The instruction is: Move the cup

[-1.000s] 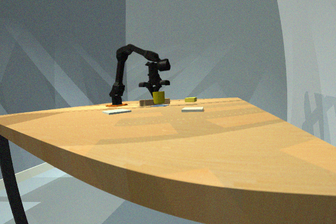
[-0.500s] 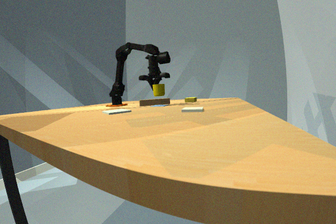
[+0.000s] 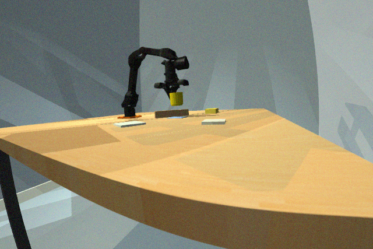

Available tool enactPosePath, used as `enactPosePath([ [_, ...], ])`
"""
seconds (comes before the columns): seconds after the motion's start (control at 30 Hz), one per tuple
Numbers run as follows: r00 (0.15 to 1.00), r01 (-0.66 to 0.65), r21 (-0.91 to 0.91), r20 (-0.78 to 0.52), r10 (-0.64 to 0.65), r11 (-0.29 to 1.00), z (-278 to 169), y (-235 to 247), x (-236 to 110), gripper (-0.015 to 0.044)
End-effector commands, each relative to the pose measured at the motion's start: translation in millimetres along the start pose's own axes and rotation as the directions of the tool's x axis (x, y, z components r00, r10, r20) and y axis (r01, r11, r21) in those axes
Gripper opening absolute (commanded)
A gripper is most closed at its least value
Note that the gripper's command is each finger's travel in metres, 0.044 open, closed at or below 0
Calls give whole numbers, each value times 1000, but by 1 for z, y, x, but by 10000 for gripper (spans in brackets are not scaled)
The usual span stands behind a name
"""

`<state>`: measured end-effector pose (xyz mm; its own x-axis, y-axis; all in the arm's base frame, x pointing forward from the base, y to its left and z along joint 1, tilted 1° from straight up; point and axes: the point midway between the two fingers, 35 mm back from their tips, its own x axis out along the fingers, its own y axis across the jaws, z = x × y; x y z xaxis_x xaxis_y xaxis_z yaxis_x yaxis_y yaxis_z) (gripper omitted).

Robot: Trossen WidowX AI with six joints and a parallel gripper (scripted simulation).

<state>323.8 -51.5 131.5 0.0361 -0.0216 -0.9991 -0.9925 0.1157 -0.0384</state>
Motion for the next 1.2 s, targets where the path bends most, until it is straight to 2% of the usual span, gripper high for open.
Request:
enactPosePath([
  [0.0,1000,0,0,0,0,1000,0,0,0,0],
  [1.17,1000,-5,4,0,5,1000,55,52,-3,0],
])
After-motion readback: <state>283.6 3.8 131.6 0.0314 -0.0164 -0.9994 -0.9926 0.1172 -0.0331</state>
